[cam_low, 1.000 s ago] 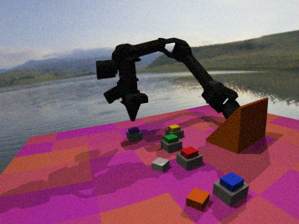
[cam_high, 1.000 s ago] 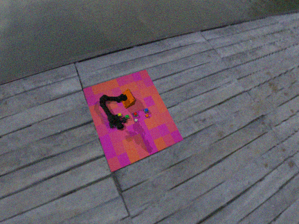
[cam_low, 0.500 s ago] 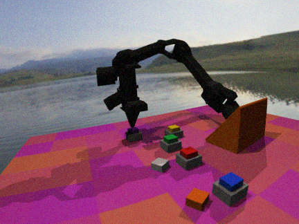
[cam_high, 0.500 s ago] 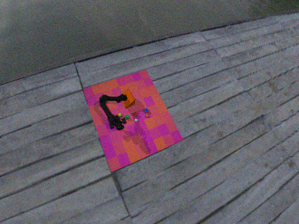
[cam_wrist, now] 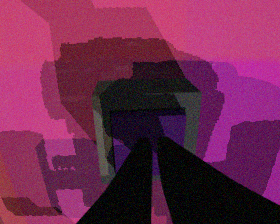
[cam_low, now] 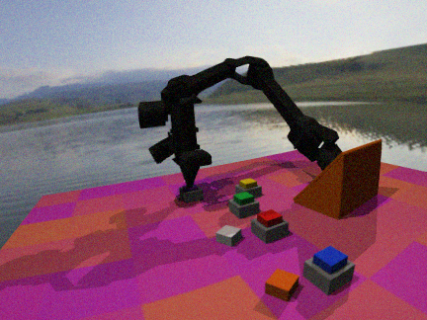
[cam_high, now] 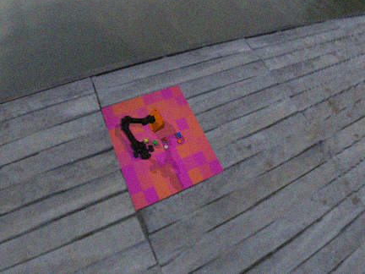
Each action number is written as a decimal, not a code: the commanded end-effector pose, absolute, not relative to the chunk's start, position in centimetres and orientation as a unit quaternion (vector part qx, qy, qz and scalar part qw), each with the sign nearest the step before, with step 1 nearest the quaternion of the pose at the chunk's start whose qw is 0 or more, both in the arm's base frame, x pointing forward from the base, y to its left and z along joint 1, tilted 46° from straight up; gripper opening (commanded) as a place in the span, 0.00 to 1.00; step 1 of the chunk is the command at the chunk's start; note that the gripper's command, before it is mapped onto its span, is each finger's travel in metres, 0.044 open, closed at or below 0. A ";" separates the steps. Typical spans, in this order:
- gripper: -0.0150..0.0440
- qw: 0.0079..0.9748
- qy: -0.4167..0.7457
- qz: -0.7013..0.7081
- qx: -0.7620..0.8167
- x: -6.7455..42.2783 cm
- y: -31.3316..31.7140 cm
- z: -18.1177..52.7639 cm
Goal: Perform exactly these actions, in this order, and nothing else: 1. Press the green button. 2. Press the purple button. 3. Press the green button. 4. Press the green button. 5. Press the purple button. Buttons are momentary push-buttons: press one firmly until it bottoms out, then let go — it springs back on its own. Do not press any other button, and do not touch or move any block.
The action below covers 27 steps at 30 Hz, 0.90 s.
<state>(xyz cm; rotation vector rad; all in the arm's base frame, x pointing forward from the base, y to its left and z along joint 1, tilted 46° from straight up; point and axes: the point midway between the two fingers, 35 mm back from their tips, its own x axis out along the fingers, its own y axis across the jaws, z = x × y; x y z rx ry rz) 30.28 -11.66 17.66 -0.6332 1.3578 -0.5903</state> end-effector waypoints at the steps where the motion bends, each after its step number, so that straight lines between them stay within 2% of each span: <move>1: 0.29 0.692 0.611 -0.261 -0.284 30.2 -11.7 17.5; 11: 0.29 0.692 0.609 -0.264 -0.283 30.2 -11.5 17.8; 27: 0.29 0.691 0.612 -0.259 -0.283 29.1 -4.9 24.0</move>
